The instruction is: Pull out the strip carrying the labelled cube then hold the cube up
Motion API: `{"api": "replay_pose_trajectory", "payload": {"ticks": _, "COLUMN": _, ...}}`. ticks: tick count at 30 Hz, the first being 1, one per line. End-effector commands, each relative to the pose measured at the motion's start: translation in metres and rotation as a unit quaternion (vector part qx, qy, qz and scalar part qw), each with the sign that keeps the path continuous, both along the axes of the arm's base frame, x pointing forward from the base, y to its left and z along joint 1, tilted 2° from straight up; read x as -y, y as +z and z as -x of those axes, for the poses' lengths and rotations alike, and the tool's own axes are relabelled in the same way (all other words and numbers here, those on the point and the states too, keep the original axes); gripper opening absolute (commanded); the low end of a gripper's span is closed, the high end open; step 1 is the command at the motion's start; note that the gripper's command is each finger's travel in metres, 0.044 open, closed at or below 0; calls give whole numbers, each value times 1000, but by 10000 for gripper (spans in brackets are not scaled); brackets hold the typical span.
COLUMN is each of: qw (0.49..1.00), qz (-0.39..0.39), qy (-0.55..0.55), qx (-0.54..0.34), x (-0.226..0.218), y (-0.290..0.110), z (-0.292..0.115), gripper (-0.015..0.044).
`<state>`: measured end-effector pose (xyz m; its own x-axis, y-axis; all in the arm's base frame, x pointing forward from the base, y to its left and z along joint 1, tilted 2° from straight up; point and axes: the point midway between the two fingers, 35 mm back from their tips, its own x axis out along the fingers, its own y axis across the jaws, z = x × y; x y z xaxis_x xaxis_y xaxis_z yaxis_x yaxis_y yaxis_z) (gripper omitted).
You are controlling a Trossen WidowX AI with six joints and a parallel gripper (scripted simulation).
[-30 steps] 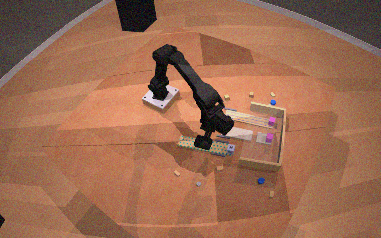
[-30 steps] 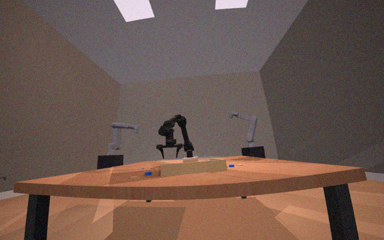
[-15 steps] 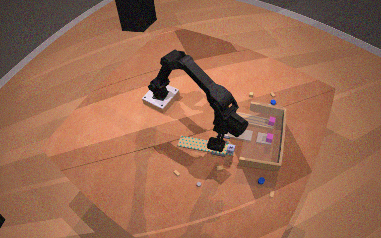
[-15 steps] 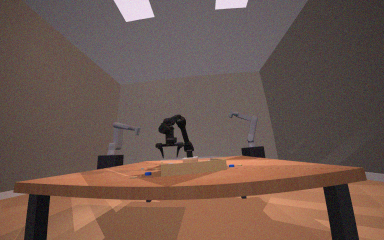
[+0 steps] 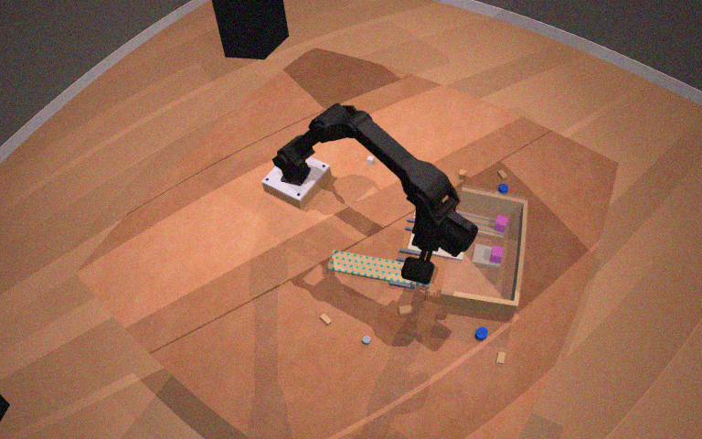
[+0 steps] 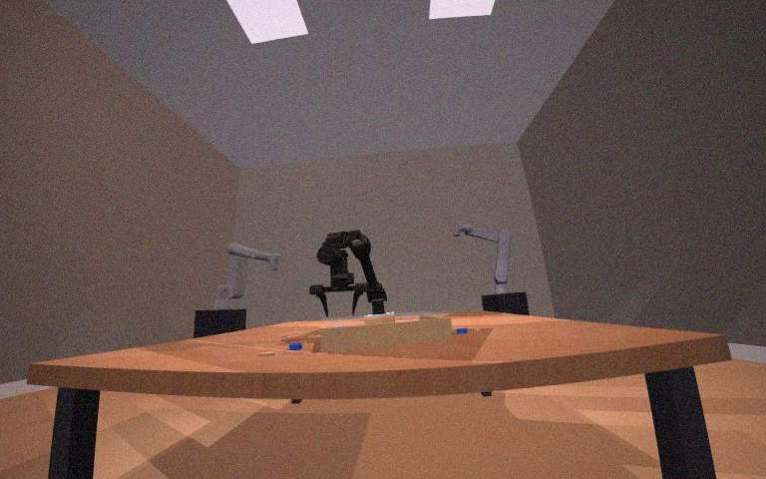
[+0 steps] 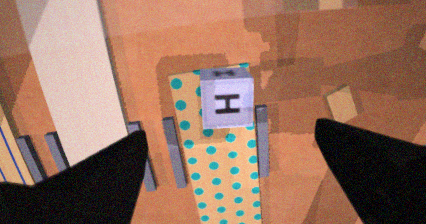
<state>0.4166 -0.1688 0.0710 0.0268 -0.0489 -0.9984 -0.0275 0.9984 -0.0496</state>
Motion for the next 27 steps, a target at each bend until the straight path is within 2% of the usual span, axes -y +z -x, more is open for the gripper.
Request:
{"api": "replay_pose_trajectory", "payload": {"ticks": 1, "qw": 1000, "qz": 1, "qy": -3, "qx": -3, "x": 0, "y": -6, "z": -3, "gripper": 309}}
{"api": "replay_pose_trajectory", "payload": {"ticks": 3, "qw": 1000, "qz": 1, "qy": -3, "qx": -3, "x": 1, "y": -10, "z": -3, "gripper": 256}}
{"api": "replay_pose_trajectory", "payload": {"ticks": 4, "qw": 1000, "qz": 1, "qy": -3, "qx": -3, "x": 1, "y": -11, "z": -4, "gripper": 250}}
{"api": "replay_pose_trajectory", "payload": {"ticks": 27, "qw": 1000, "qz": 1, "qy": -3, "qx": -3, "x": 3, "y": -49, "z": -4, "gripper": 250}}
